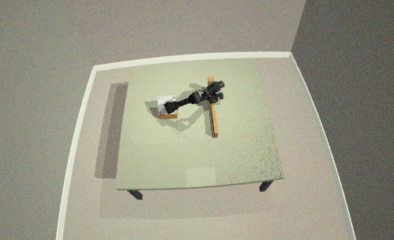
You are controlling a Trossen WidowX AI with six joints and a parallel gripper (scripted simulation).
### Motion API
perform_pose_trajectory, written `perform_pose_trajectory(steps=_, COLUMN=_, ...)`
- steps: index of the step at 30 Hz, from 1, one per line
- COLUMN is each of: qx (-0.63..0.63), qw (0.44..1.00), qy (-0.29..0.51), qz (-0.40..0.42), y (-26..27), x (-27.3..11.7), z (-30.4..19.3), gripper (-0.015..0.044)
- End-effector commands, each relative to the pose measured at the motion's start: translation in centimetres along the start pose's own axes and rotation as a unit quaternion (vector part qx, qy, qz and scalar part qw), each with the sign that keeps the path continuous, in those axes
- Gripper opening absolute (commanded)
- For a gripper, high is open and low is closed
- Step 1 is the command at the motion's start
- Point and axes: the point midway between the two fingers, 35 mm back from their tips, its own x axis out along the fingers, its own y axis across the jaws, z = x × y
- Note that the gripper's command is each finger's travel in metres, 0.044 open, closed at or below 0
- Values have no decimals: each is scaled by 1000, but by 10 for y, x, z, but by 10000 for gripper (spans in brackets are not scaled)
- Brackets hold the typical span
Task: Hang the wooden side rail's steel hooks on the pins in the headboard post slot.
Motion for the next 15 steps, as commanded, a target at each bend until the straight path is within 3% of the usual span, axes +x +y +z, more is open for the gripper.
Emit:
perform_pose_trajectory(steps=1, qx=6, qw=1000, qy=3, qz=6, y=2, x=-6, z=-2, gripper=0)
perform_pose_trajectory(steps=15, qx=6, qw=1000, qy=3, qz=6, y=2, x=-8, z=-2, gripper=0)
